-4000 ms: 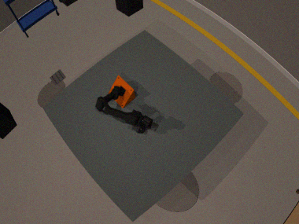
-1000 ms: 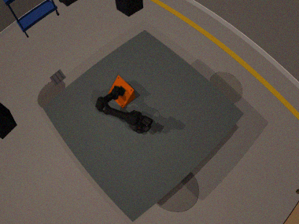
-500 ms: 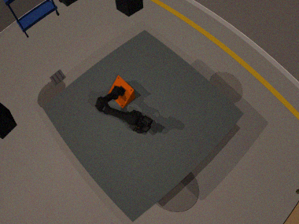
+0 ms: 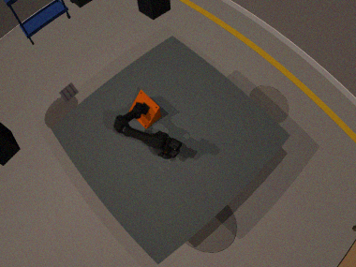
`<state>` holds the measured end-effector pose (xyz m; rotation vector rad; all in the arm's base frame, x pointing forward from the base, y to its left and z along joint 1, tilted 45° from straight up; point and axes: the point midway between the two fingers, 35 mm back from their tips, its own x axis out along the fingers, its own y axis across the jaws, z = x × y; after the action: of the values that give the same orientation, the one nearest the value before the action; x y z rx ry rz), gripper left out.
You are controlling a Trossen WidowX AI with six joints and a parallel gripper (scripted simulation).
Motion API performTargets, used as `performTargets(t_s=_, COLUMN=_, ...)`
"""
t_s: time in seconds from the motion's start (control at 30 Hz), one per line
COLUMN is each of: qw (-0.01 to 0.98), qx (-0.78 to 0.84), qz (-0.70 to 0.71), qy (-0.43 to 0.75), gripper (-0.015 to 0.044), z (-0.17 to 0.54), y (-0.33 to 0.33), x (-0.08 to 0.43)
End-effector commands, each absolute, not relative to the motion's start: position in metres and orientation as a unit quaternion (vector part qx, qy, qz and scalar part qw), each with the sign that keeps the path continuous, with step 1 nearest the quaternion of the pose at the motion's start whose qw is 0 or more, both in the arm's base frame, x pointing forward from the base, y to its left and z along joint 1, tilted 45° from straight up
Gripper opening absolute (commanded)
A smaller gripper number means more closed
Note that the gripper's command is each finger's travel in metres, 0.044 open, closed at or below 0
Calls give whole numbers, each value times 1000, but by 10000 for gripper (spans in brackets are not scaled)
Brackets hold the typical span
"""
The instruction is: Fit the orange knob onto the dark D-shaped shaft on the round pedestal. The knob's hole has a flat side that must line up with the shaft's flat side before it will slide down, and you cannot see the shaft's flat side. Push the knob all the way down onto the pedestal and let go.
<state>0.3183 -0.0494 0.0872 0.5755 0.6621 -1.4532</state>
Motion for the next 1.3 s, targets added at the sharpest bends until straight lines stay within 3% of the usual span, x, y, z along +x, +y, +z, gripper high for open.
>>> performTargets(t_s=0.0, qw=661, qx=256, qz=-643, qy=290, gripper=0, z=90, y=-47, x=320)
performTargets(t_s=0.3, qw=631, qx=324, qz=-669, qy=221, gripper=0, z=90, y=-48, x=321)
performTargets(t_s=1.27, qw=631, qx=324, qz=-670, qy=221, gripper=0, z=87, y=-50, x=319)
